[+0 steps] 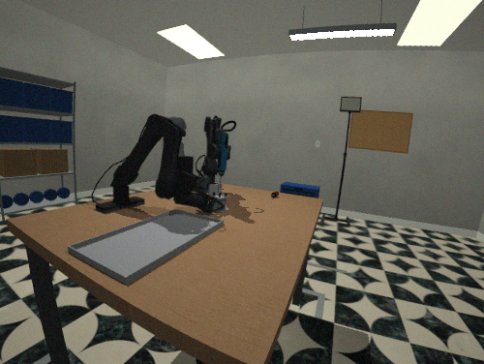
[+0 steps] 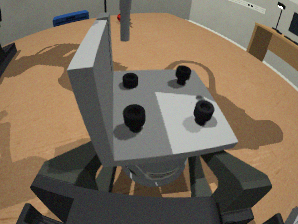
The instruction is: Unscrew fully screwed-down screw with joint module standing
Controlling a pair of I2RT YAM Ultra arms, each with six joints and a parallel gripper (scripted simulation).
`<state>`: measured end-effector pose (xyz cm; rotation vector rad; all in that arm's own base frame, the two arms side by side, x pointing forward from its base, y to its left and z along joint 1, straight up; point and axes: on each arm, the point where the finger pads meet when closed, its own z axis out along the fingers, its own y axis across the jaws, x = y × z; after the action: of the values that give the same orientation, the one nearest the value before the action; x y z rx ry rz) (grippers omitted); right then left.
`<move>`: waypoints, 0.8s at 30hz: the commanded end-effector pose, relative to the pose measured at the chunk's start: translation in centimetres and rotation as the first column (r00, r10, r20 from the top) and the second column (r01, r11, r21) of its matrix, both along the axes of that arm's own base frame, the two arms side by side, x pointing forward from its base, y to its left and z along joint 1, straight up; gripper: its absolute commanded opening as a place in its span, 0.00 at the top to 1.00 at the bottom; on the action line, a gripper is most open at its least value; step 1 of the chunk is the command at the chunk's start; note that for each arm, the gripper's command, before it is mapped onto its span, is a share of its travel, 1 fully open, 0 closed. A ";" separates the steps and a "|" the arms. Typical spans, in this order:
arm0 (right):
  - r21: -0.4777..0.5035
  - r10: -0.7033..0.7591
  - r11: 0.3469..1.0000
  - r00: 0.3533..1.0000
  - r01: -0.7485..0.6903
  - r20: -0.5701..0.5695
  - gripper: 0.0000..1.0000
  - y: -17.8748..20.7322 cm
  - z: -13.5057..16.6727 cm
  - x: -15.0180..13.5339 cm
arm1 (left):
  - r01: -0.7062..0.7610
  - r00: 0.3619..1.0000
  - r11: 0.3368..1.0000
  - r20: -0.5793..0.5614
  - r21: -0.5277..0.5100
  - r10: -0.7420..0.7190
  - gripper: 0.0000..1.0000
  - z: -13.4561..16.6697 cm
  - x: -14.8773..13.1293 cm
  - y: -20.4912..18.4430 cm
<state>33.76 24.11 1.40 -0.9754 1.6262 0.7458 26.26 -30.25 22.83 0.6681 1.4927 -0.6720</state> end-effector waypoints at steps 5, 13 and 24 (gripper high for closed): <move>-0.003 0.015 1.000 1.000 -0.015 -0.007 0.41 0.6 -0.5 0.3 | -0.008 0.997 0.995 0.077 -0.104 0.016 0.58 3.9 0.3 0.1; -0.003 0.015 1.000 1.000 -0.015 -0.007 0.41 0.6 -0.5 0.3 | -0.009 0.997 0.995 0.071 -0.098 0.016 0.58 3.5 0.5 -0.1; -0.003 0.015 1.000 1.000 -0.015 -0.007 0.41 0.6 -0.5 0.3 | -0.008 0.997 0.994 0.077 -0.105 0.016 0.58 3.6 0.3 0.1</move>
<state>33.76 24.11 1.40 -0.9754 1.6262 0.7458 26.30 -30.29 23.21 0.6608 1.4765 -0.6766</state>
